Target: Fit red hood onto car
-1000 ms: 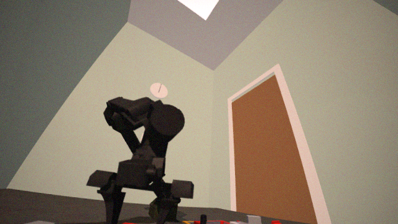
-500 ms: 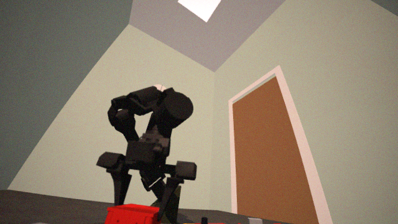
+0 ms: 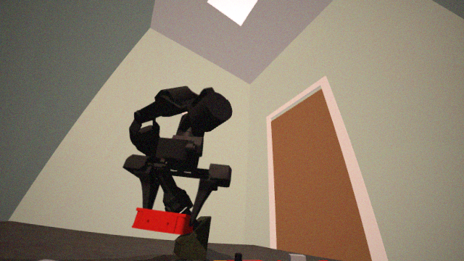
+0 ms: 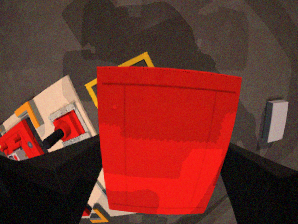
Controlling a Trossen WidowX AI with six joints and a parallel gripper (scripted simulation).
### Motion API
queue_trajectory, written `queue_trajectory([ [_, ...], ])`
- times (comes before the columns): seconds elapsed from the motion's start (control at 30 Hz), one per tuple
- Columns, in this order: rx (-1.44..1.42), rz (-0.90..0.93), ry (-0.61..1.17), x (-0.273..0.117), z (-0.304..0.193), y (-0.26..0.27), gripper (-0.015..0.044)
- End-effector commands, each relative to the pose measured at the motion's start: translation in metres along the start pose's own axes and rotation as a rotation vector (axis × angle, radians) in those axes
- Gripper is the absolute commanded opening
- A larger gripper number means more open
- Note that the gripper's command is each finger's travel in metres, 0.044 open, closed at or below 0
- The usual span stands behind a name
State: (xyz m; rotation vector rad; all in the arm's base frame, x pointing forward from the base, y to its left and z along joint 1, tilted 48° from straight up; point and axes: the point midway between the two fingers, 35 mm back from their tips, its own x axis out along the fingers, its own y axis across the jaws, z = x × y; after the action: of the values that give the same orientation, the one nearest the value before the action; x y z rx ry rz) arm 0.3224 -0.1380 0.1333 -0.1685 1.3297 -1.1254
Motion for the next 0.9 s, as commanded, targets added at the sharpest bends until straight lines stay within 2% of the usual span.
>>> queue_trajectory([
  [0.0,0.009,0.004,-0.001,-0.010,0.001,0.000,0.0000],
  [0.2,-0.006,0.002,0.000,-0.009,0.000,0.003,0.0000],
  [0.87,-0.185,0.029,0.002,-0.015,-0.024,0.096,0.0000],
])
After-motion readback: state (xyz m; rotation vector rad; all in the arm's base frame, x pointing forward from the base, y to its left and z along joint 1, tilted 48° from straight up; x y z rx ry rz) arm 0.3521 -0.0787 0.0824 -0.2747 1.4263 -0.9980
